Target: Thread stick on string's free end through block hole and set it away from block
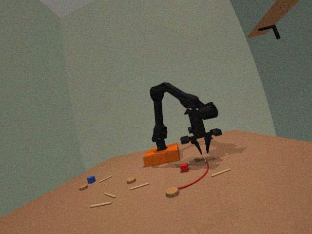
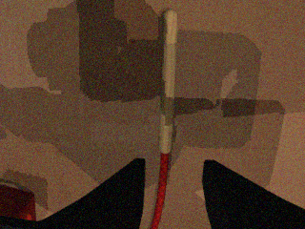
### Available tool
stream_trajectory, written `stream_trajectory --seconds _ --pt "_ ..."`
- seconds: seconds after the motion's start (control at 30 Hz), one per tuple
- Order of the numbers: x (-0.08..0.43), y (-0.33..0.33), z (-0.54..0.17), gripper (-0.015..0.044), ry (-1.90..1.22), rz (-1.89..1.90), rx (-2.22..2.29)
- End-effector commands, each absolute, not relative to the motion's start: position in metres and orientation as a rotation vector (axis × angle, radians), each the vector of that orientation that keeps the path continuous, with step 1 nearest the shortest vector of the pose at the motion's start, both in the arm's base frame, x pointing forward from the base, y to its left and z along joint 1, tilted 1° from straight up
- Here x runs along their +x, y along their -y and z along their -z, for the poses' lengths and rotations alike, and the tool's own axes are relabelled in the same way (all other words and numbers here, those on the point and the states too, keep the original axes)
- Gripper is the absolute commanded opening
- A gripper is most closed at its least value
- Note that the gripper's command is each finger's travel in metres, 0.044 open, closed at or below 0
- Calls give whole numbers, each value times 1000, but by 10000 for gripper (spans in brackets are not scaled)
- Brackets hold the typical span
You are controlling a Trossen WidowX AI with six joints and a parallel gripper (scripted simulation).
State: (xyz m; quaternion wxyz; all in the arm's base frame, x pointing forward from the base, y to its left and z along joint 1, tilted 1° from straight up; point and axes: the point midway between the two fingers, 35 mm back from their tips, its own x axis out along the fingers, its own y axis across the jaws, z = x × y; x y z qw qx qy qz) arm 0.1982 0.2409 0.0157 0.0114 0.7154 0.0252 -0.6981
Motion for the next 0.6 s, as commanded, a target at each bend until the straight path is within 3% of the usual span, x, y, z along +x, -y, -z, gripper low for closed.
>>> stream_trajectory --seconds 0.0,0.57 --pt "199 -240 -8 123 -78 2169 2232" --pt "199 -239 19 123 -78 2169 2231"
